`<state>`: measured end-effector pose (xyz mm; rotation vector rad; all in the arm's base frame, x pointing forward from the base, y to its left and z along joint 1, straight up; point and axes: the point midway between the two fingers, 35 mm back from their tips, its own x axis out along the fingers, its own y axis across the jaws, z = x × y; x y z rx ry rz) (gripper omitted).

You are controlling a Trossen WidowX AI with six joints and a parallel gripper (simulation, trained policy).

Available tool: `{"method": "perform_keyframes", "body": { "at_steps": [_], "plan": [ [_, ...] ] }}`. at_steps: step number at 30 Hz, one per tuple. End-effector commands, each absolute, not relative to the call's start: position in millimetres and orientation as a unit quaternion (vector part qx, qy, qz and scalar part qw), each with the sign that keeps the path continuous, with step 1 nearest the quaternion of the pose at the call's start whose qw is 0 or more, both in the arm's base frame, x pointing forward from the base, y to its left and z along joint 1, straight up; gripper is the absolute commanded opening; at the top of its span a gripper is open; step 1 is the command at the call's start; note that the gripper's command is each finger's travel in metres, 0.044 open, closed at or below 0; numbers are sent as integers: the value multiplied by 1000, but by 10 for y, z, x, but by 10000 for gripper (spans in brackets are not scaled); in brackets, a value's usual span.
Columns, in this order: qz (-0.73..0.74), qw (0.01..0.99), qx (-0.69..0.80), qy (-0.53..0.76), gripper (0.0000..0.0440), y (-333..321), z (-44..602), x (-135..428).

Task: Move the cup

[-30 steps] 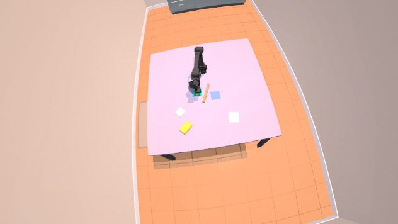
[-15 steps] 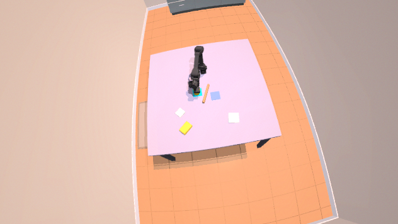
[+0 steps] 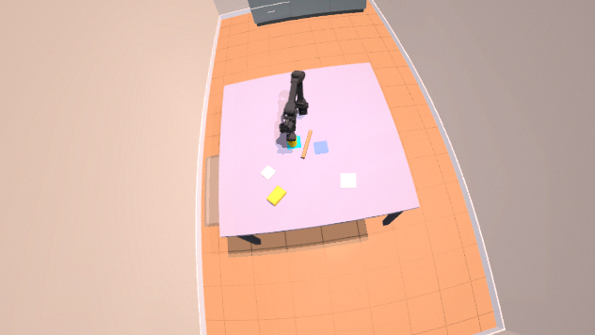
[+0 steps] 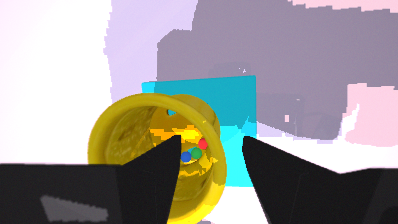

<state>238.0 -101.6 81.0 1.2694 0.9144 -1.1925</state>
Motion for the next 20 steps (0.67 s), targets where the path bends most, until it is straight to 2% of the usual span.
{"method": "perform_keyframes", "body": {
  "at_steps": [1,20],
  "plan": [
    [-499,556,542,384,193,-1010,842,2353],
    [-480,569,578,334,290,-1057,1270,2231]
  ]
}}
